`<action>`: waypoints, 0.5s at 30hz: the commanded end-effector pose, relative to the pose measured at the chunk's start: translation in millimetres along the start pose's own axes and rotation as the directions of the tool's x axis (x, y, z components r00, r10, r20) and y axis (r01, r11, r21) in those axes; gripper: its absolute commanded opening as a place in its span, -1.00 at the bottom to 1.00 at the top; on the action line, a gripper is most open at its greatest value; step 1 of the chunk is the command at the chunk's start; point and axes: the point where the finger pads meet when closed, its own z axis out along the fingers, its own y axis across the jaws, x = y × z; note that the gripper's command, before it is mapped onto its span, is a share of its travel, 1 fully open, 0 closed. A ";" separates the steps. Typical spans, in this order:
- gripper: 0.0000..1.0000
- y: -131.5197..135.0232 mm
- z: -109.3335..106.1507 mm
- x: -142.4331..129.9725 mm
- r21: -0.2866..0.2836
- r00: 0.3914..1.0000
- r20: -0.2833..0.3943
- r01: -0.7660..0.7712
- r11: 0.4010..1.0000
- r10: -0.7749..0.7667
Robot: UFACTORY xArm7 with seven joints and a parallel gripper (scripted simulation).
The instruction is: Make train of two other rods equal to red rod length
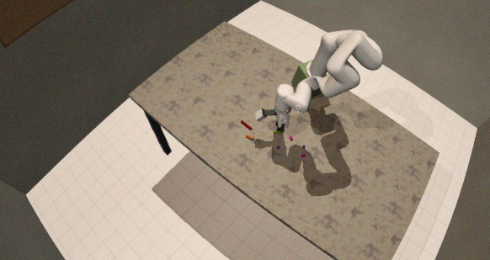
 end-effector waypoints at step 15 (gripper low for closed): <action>-0.51 -0.5 20.6 1.4 0.003 1.000 -0.003 -0.001 1.000 0.001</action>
